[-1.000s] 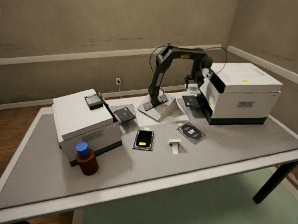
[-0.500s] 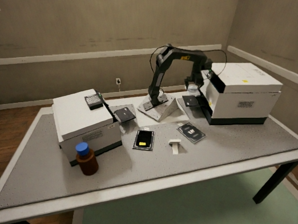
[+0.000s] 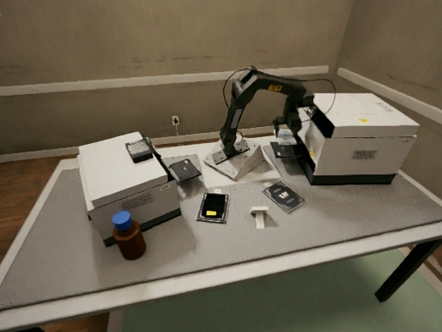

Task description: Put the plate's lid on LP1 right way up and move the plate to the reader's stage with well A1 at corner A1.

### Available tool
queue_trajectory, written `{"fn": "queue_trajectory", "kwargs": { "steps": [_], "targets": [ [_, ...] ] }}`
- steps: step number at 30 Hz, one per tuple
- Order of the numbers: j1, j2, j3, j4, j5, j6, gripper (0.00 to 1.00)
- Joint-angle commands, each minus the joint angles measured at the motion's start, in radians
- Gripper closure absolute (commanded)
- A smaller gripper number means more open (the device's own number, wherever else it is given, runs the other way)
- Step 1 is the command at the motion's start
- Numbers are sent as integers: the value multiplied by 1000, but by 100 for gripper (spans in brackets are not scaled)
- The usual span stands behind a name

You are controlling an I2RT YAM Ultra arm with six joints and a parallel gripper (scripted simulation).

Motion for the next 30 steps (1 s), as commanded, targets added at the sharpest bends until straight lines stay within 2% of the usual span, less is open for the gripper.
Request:
{"fn": "queue_trajectory", "kwargs": {
  "steps": [1, 30],
  "targets": [
    [-9, -28, -30, 29, 20, -15, 14],
    [-26, 9, -141, 165, 31, -45, 14]
  ]
}}
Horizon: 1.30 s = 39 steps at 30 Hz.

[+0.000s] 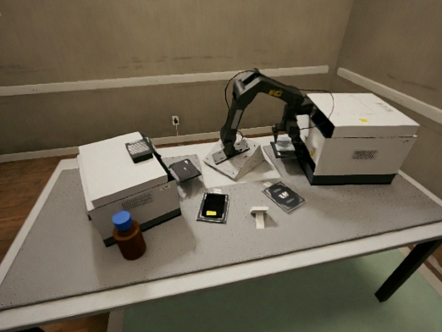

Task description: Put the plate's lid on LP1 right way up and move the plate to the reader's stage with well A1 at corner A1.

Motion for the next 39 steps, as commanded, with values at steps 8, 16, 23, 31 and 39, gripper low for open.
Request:
{"fn": "queue_trajectory", "kwargs": {
  "steps": [8, 16, 23, 31, 39],
  "targets": [
    [-5, 9, -51, 67, 23, -22, 14],
    [-20, 13, -73, 99, 26, -29, 14],
    [-1, 4, -45, 81, 26, -30, 14],
    [1, -11, -42, 72, 25, -28, 14],
    [2, -13, -37, 69, 25, -25, 14]
  ]
}}
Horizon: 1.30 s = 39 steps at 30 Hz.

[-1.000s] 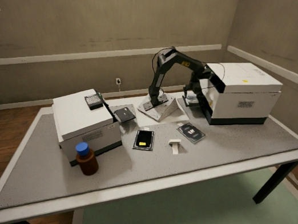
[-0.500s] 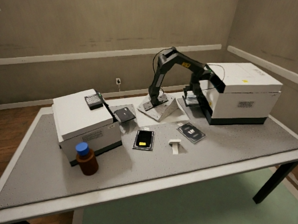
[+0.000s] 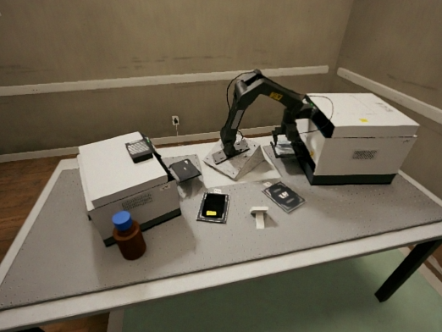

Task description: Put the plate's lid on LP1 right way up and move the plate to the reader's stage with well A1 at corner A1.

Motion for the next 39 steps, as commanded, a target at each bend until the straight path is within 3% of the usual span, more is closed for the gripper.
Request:
{"fn": "queue_trajectory", "kwargs": {
  "steps": [1, 35, 39],
  "targets": [
    [21, -30, 23, -19, 16, -5, 14],
    [21, -29, 28, 7, 16, 9, 14],
    [14, -17, -5, 13, 17, 6, 14]
  ]
}}
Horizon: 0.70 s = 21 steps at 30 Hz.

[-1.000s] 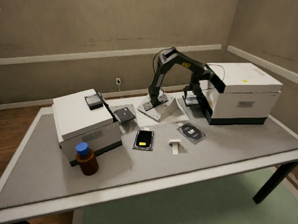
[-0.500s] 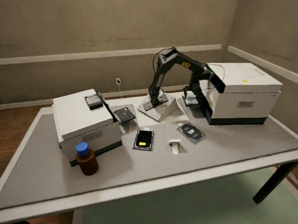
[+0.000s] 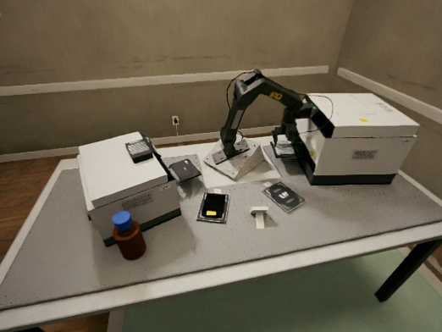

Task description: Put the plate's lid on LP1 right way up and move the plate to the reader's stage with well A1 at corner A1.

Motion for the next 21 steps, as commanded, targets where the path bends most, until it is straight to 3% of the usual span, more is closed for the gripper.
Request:
{"fn": "queue_trajectory", "kwargs": {
  "steps": [1, 21],
  "targets": [
    [6, -15, -17, 16, 18, 5, 14],
    [-7, -11, -39, 31, 20, -13, 14]
  ]
}}
